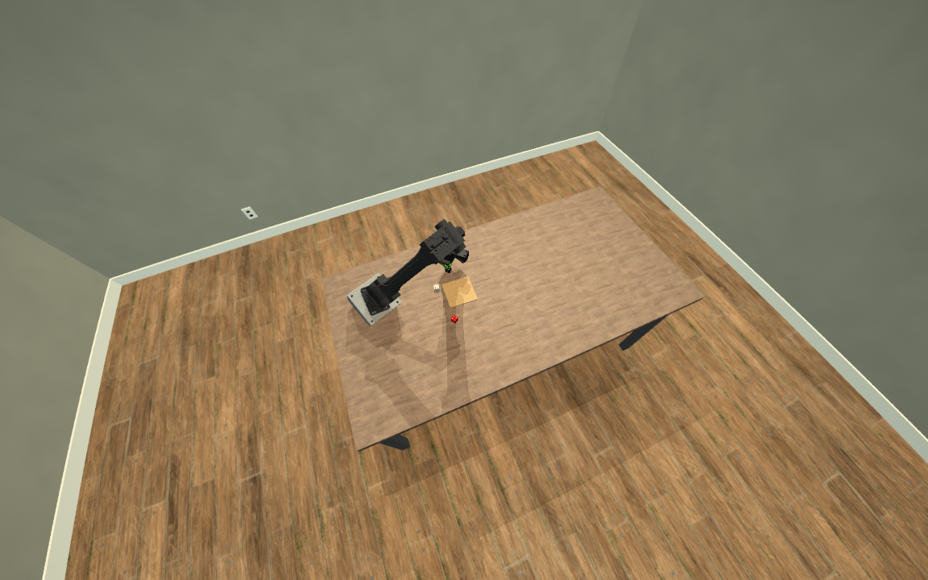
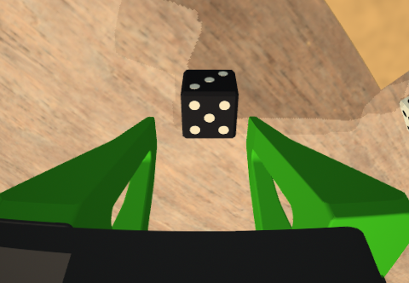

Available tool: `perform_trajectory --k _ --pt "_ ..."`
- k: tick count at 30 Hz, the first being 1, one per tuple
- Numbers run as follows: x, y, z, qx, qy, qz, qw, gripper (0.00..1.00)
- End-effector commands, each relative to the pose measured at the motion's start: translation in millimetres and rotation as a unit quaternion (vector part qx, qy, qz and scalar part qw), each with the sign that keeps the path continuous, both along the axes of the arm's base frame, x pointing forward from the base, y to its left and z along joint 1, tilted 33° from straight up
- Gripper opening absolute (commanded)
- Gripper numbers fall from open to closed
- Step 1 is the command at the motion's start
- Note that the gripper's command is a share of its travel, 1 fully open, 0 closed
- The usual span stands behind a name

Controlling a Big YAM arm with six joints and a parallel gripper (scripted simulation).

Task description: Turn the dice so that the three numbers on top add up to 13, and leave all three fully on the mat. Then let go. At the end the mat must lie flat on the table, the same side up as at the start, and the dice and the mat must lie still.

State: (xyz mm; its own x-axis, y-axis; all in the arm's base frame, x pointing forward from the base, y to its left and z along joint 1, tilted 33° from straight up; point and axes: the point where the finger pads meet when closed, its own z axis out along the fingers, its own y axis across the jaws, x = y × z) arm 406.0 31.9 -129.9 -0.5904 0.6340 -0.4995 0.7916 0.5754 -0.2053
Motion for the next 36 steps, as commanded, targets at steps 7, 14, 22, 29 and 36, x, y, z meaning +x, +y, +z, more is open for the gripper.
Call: perform_trajectory --k 7,14,22,29,36 --pt "0.0 -6.5 -7.5 -0.005 0.005 0.0 1.0 0.39" --pt "-2.1 -7.0 -8.1 -0.005 0.006 0.0 1.0 0.39" --pt "-8.4 -1.0 -9.2 -0.005 0.005 0.004 1.0 0.39" --pt "-5.6 1.1 -8.4 -0.004 0.002 0.004 1.0 0.39" --pt "-5.9 1.0 -8.4 -0.004 0.003 0.004 1.0 0.39"
